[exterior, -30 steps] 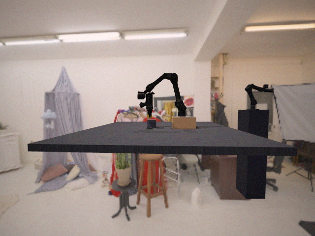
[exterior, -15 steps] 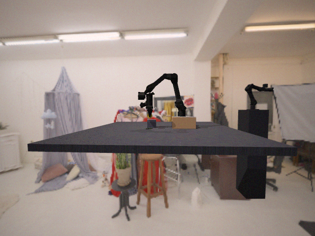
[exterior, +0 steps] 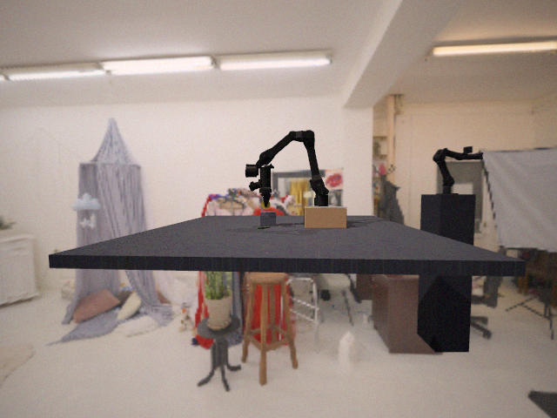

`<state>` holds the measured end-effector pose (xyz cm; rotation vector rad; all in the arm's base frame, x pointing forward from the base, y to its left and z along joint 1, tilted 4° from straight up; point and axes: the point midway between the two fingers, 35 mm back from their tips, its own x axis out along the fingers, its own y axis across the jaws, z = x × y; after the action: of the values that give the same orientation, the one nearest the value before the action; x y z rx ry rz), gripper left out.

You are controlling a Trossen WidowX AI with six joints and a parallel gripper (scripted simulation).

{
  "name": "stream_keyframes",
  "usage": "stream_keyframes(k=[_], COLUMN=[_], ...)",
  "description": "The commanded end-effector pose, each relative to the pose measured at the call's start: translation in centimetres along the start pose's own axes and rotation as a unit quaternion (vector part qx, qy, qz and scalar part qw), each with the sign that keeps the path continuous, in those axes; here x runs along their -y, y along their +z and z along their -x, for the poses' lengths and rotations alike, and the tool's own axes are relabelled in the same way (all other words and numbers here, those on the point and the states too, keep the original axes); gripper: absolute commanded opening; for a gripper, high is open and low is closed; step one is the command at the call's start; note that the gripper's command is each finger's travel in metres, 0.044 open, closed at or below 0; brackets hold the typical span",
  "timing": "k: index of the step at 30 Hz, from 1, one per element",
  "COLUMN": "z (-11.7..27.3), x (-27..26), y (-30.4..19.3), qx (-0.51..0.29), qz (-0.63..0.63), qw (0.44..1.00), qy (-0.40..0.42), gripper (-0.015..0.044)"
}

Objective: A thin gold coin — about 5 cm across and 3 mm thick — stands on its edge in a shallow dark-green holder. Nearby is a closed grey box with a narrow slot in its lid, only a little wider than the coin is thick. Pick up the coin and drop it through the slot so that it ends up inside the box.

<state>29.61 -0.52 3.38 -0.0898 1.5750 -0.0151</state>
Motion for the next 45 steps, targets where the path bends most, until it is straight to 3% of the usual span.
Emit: stream_keyframes(k=[1, 14, 45], z=[0.1, 0.1, 0.2], x=[1.2, 4.3, 4.4], y=[-0.3, -1.2, -1.3], qx=[0.003, 0.003, -0.001], qz=[0.001, 0.001, 0.001], qw=[1.000, 1.000, 1.000], qy=[-0.001, -0.002, 0.001], gripper=[0.0000, 0.0000, 0.0000])
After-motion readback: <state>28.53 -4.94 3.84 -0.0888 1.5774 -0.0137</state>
